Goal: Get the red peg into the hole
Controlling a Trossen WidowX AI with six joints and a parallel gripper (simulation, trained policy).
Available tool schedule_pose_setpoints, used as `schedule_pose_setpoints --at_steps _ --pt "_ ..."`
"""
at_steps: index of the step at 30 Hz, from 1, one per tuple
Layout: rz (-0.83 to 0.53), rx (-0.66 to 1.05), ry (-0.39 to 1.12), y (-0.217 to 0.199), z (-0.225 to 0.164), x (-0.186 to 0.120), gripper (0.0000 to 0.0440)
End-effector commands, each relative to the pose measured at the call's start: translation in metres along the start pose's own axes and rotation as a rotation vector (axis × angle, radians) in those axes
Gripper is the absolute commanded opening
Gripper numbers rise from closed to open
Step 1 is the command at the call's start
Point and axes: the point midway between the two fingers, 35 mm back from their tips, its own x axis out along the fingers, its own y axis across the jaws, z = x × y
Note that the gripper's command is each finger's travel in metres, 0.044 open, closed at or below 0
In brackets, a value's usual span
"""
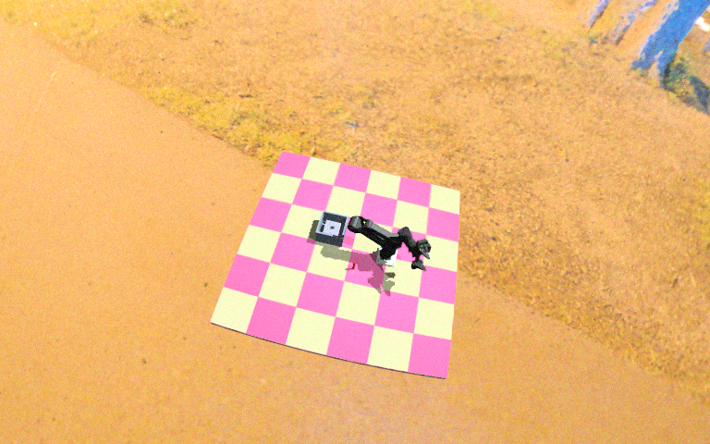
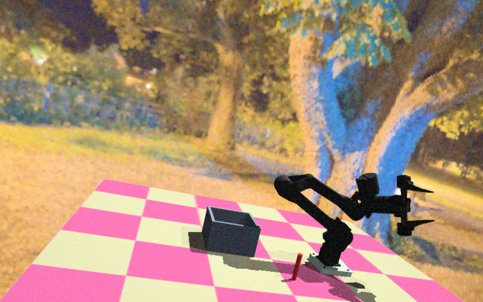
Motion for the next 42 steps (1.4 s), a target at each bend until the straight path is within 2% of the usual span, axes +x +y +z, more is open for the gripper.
schedule_pose_setpoints --at_steps 1,3,13,21,31,42 --pt "-0.01 0.025 0.012 -0.005 -0.003 0.002 0.0421" --pt "-0.028 0.081 0.039 -0.014 -0.01 0.006 0.044" --pt "-0.141 0.324 0.21 -0.07 -0.068 0.038 0.044" --pt "-0.198 0.506 0.352 -0.091 -0.122 0.052 0.044" --pt "-0.216 0.739 0.562 -0.086 -0.188 0.05 0.044" --pt "-0.25 1.01 0.86 -0.058 -0.254 0.021 0.0435"
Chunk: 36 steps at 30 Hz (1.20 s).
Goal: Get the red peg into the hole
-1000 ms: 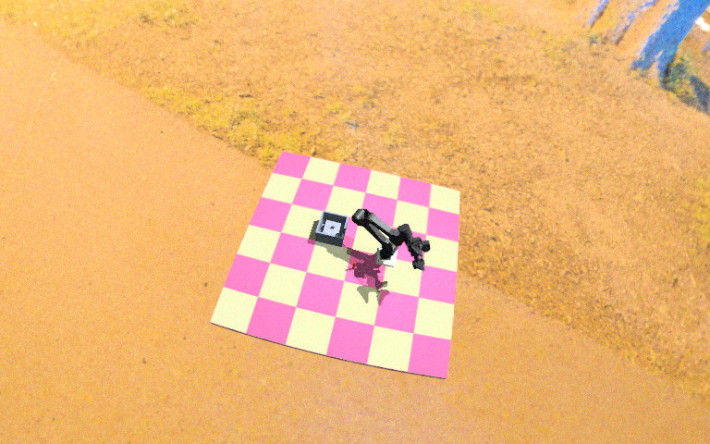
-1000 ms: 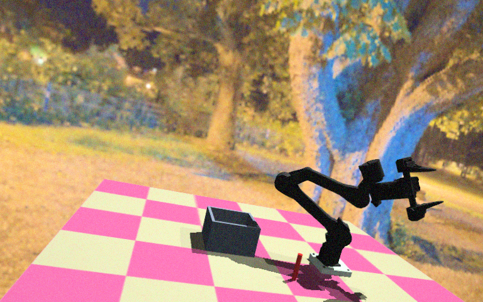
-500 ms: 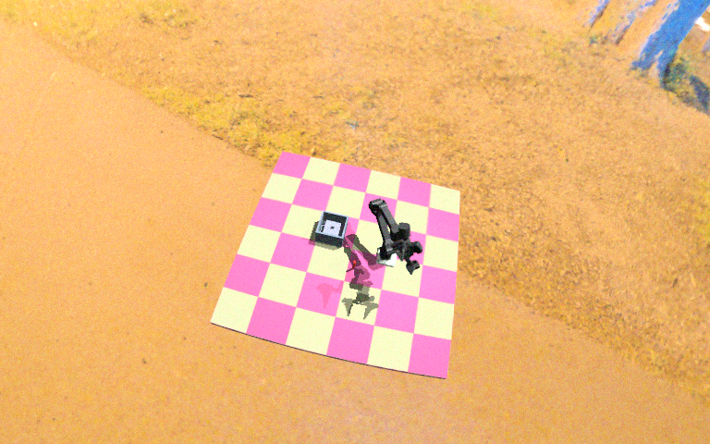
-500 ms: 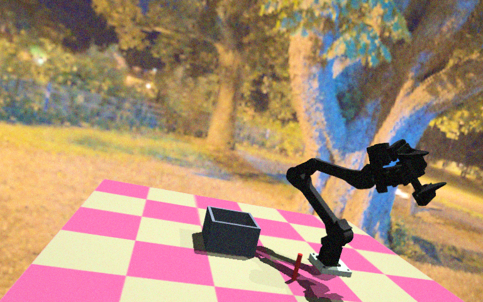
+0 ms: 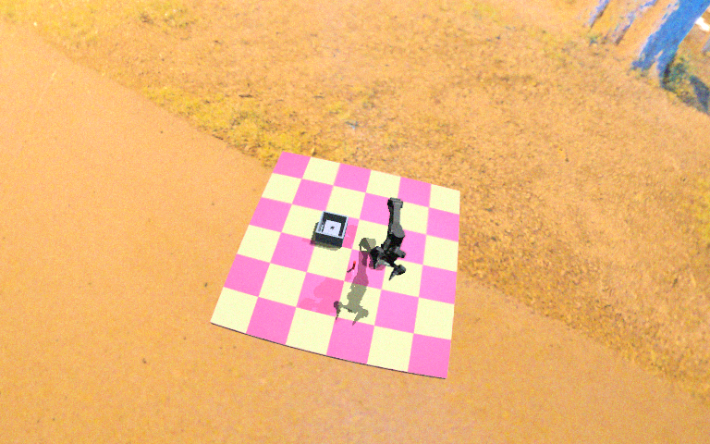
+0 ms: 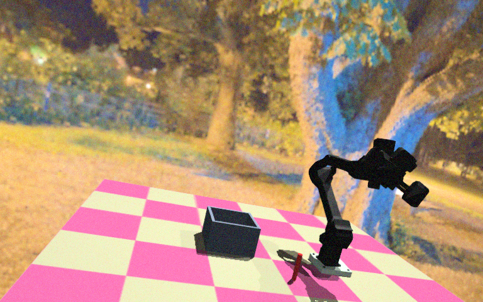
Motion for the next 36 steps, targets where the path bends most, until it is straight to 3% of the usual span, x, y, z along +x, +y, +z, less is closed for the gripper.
schedule_pose_setpoints --at_steps 1,17,36 --pt "-0.025 0.073 0.069 -0.011 -0.013 0.005 0.0435" --pt "-0.239 0.453 0.444 -0.061 -0.101 0.0 0.0432" --pt "-0.583 0.903 0.81 -0.084 -0.188 -0.05 0.0427"
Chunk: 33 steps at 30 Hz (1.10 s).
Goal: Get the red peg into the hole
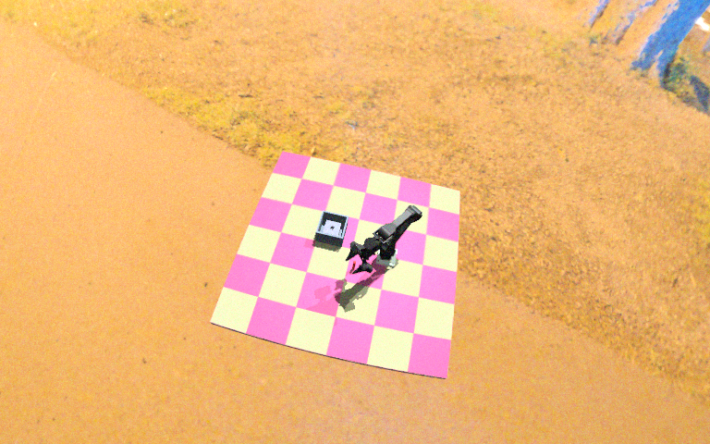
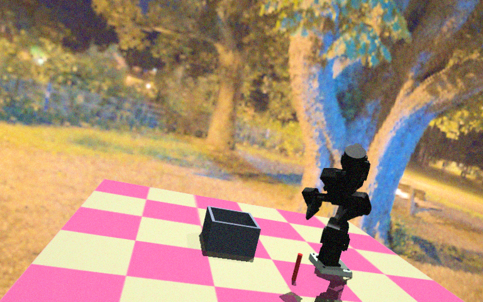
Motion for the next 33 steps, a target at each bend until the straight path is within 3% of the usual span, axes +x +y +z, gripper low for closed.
schedule_pose_setpoints --at_steps 1,22,33 --pt "-0.044 0.079 0.044 -0.011 -0.005 0.002 0.0427" --pt "-0.456 0.627 0.316 -0.083 -0.067 0.01 0.044" --pt "-0.64 0.846 0.383 -0.105 -0.109 0.028 0.044"
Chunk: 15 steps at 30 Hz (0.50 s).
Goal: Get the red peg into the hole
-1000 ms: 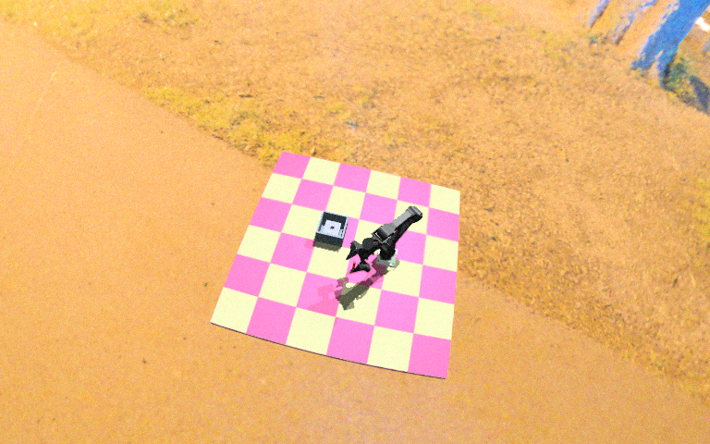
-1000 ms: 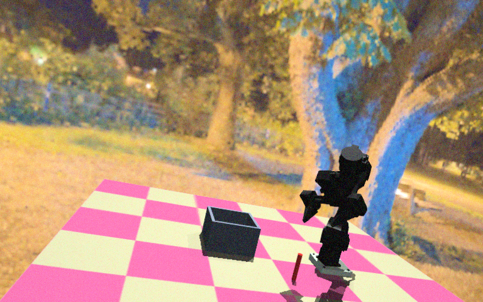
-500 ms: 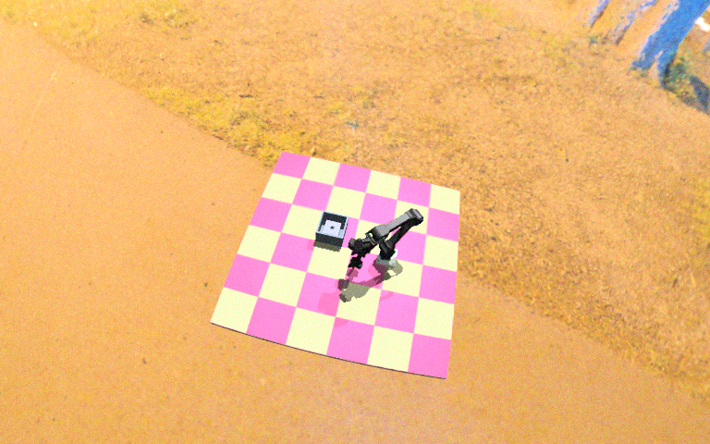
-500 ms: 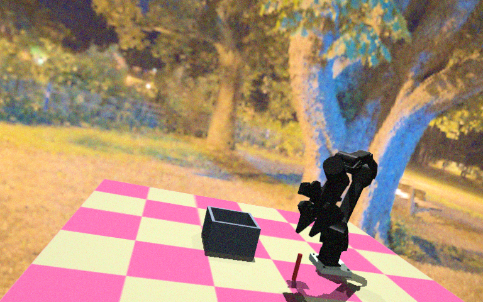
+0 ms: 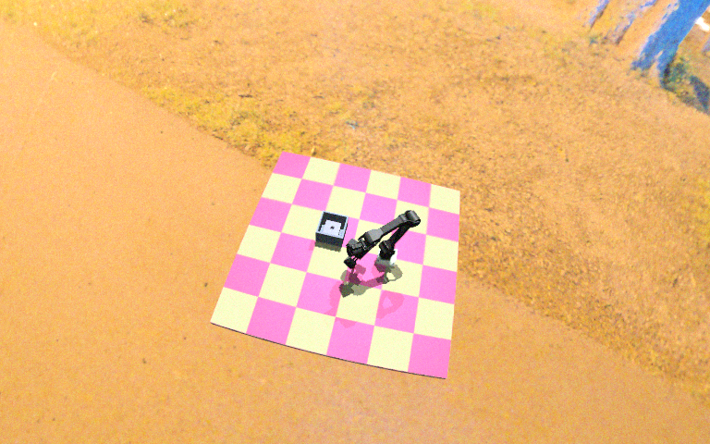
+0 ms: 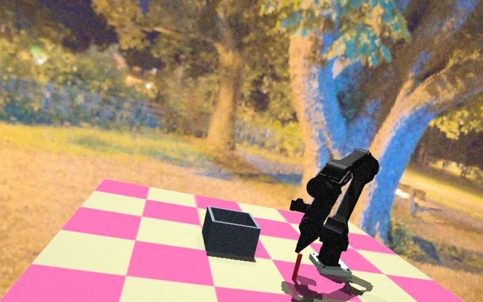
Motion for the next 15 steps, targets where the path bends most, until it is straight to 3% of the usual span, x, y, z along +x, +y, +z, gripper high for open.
schedule_pose_setpoints --at_steps 1,11,15 --pt "-0.033 0.058 0.007 -0.006 -0.003 0.015 0.044" --pt "-0.052 0.205 0.013 -0.014 -0.013 0.055 0.0436" --pt "-0.059 0.25 0.024 -0.017 -0.017 0.064 0.0354"
